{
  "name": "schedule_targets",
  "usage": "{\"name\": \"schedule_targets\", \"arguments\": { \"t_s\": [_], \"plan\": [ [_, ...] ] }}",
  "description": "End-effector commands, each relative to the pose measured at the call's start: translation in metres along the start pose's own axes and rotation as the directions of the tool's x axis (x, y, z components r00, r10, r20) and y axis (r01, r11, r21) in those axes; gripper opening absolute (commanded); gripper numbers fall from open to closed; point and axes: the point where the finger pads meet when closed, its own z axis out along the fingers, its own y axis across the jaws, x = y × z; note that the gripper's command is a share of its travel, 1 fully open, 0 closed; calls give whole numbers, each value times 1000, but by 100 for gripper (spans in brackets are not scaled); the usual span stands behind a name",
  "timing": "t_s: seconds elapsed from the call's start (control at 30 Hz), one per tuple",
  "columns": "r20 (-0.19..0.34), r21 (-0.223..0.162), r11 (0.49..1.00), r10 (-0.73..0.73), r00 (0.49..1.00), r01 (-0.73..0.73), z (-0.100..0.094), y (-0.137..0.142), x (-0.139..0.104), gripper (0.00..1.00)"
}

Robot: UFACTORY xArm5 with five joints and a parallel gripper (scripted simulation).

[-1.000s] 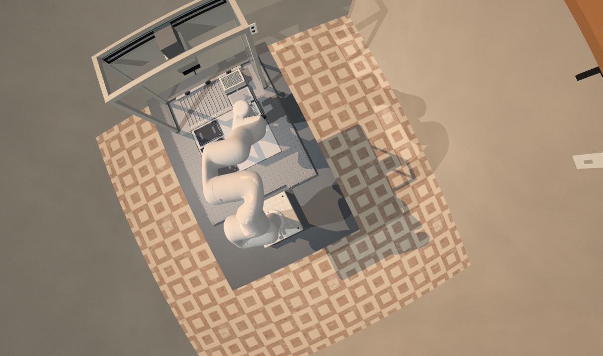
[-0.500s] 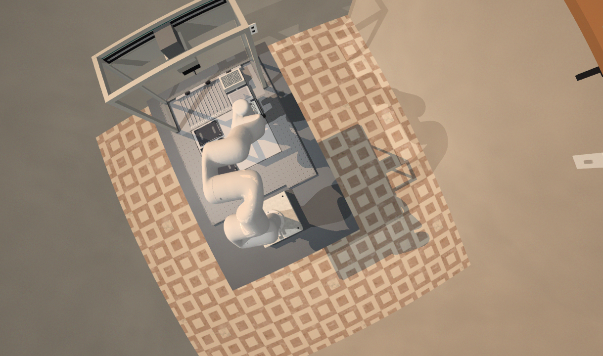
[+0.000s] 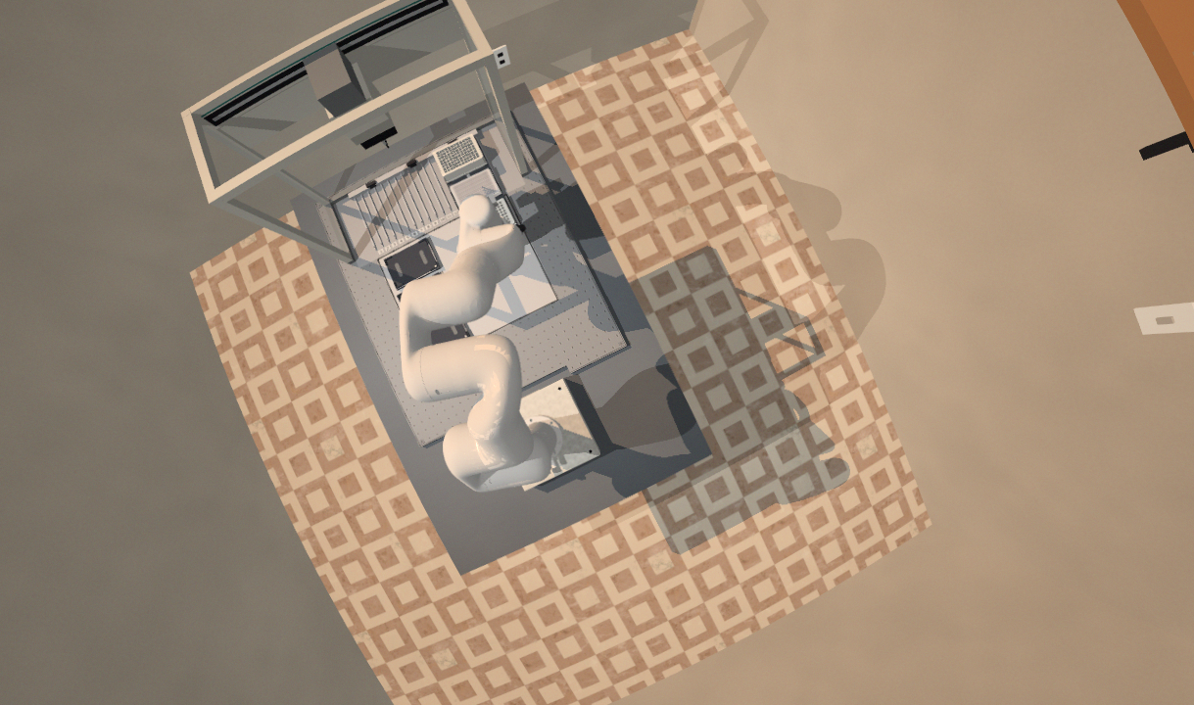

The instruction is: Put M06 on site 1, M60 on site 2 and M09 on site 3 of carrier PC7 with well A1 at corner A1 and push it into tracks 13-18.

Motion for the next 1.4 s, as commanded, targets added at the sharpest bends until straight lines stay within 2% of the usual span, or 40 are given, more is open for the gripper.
{"name": "schedule_targets", "arguments": {
  "t_s": [0.0,1.37],
  "plan": [
    [-6,5,1000,0,1000,0,-2,0,3,81],
    [-6,5,1000,0,1000,0,-2,0,15,81]
  ]
}}
